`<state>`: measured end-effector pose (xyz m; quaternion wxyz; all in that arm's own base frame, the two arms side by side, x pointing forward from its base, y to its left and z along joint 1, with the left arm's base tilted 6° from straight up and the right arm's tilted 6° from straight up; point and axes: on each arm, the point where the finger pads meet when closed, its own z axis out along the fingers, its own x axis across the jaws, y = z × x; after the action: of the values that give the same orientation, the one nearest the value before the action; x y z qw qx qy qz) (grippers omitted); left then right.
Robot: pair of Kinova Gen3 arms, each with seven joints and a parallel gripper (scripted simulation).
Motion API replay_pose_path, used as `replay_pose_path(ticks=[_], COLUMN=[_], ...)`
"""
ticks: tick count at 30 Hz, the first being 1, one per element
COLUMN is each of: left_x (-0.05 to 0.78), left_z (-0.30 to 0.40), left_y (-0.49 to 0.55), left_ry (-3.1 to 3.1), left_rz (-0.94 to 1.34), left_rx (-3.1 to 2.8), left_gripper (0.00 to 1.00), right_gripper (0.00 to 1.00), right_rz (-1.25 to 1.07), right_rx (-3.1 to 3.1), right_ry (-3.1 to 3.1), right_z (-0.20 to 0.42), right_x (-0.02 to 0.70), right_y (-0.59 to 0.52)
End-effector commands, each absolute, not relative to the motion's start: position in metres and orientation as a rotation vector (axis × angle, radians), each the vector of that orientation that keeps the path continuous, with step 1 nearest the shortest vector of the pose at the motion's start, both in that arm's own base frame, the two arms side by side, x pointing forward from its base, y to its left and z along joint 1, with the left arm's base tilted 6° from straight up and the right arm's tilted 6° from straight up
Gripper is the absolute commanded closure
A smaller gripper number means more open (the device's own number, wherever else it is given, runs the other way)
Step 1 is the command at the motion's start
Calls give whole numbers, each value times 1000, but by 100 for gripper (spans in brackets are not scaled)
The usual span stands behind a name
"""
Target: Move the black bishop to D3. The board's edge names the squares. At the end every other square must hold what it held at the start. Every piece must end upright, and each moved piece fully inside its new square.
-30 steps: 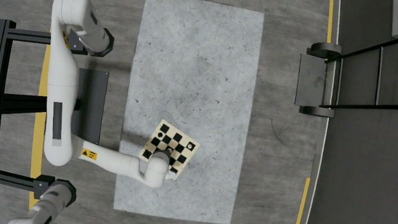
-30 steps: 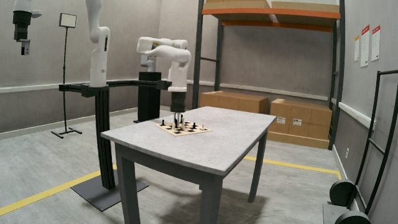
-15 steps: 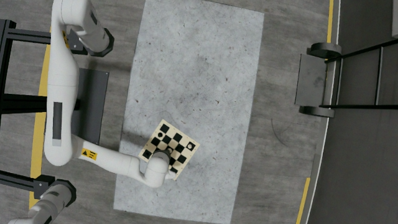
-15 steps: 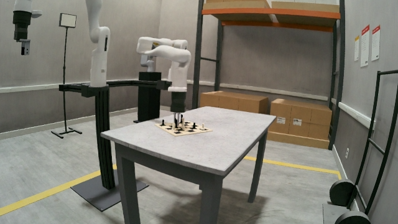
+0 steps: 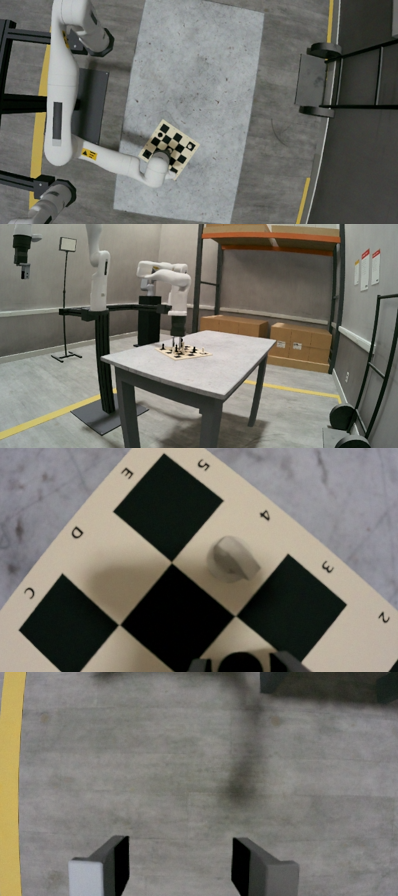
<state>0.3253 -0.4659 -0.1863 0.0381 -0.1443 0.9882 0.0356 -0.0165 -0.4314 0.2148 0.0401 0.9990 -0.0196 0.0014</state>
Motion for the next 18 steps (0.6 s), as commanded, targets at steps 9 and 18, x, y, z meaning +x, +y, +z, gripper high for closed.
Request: replay_pose_path(ticks=[9,18], left_x=[326,325], left_z=[-185,-177], left_y=[-467,-467], left_ry=[3031,3031], left_rz=[106,106], left_rx=[-442,-442], left_gripper=[27,27], right_gripper=[0,0], right_rz=[4,4], right_rx=[3058,3058], right_ry=[-60,-60], right_z=[216,216], right_x=[-17,-17], right_y=[-432,-432])
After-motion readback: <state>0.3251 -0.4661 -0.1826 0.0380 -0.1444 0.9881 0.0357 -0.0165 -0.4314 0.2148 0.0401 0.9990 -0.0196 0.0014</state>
